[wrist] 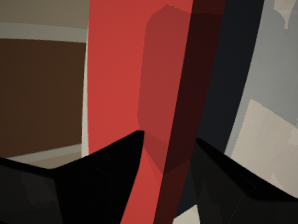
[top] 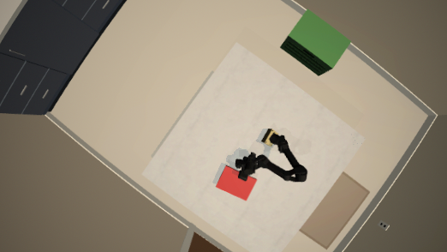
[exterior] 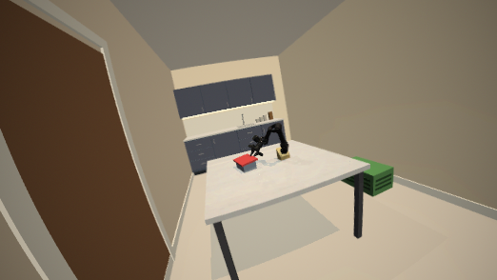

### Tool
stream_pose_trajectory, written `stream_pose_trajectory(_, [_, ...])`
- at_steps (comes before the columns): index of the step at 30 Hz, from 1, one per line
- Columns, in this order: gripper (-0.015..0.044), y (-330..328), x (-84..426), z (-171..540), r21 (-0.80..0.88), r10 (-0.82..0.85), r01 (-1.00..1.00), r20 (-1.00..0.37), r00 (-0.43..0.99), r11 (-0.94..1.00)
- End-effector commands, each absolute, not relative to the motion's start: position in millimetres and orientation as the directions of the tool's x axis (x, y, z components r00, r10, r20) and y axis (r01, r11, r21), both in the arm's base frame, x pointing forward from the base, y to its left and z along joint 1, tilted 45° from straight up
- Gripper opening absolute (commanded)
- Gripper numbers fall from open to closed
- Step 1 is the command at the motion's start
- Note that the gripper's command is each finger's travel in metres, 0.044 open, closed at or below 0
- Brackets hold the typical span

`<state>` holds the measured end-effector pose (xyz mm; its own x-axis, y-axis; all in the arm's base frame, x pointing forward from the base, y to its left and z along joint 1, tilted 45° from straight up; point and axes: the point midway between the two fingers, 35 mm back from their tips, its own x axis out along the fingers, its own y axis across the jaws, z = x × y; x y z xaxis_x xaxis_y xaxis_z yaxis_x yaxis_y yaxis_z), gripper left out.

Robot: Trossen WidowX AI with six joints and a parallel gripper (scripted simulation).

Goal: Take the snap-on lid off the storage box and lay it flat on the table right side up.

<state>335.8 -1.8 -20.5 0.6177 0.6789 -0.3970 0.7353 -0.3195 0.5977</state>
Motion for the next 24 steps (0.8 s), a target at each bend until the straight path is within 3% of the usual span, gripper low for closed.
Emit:
stream_pose_trajectory(1, [0.0, -4.1, 336.4, -18.3, 0.604, 0.679, 0.73, -0.393, 0.621, -0.319])
stream_pose_trajectory(24, [0.0, -3.4, 337.7, -18.7, 0.6, 0.677, 0.733, -0.396, 0.62, -0.321])
